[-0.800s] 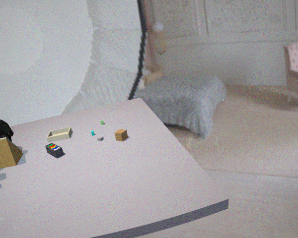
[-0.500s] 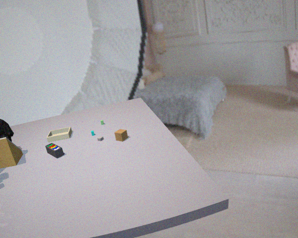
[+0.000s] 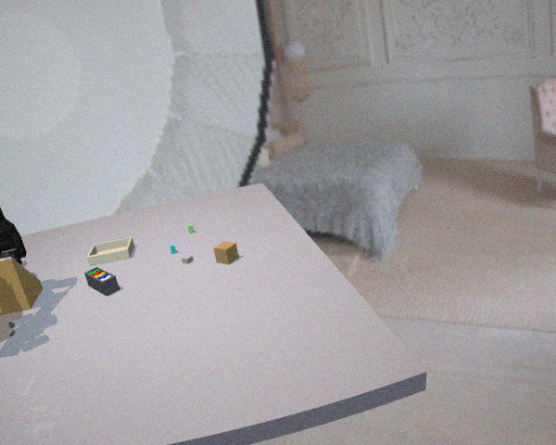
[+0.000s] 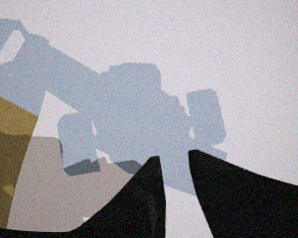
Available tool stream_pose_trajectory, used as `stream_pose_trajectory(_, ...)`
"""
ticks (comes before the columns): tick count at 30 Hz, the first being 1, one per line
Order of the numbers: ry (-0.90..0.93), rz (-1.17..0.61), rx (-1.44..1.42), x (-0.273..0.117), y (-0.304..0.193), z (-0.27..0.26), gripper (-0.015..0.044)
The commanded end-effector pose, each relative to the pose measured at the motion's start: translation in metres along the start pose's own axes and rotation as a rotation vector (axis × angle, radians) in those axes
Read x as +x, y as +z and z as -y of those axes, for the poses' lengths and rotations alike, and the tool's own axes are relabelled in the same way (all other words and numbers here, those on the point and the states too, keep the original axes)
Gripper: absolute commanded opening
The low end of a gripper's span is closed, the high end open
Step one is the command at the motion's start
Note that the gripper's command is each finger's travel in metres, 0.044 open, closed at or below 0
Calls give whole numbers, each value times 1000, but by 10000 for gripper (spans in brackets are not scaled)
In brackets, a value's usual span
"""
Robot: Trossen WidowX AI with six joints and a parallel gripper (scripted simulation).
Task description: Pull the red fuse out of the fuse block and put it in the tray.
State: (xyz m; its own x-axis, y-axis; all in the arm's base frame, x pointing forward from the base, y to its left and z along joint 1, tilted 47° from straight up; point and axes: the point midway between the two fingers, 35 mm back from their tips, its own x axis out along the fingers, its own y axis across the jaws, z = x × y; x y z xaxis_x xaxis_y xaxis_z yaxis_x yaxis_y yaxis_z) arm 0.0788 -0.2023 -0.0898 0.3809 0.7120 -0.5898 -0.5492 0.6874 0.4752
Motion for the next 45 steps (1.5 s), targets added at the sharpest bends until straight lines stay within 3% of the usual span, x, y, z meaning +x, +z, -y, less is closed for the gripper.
stream_pose_trajectory(1, 48, -85, -2, 15, 48, 9, 67)
stream_pose_trajectory(9, 126, -243, -40, 64, 142, 2, 67)
stream_pose_trajectory(20, 231, -399, -117, 140, 229, -72, 67)
stream_pose_trajectory(45, 235, -404, -120, 159, 227, -79, 67)
